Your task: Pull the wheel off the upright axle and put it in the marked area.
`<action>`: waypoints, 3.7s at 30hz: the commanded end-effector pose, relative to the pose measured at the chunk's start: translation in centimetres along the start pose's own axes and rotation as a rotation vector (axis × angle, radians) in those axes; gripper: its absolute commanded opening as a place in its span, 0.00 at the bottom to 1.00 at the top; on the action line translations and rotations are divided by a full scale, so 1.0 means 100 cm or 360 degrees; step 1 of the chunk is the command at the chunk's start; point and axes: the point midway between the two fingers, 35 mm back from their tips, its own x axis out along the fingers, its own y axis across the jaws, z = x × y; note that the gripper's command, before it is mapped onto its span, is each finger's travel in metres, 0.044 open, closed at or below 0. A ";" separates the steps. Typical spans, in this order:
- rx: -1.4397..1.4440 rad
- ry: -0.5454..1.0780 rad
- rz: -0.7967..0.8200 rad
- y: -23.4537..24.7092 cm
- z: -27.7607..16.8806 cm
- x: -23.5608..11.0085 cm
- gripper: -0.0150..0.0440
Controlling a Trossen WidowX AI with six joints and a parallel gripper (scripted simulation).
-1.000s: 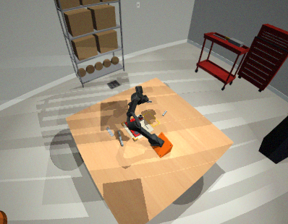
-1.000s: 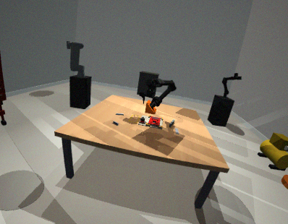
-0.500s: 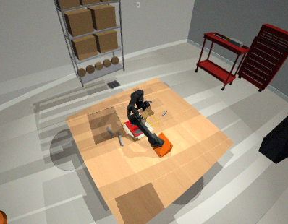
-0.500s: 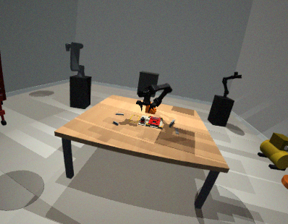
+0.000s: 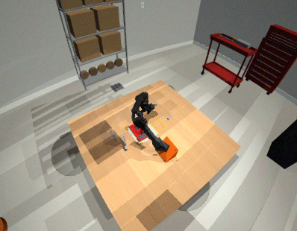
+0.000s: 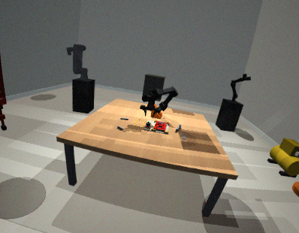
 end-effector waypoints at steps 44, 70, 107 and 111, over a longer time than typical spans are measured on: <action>0.0001 0.0020 0.0014 0.003 -0.002 0.060 0.25; 0.0004 0.0020 0.0015 0.003 -0.002 0.052 0.25; 0.0007 0.0020 0.0016 0.002 -0.002 0.040 0.25; 0.0008 0.0020 0.0016 0.002 -0.002 0.038 0.25</action>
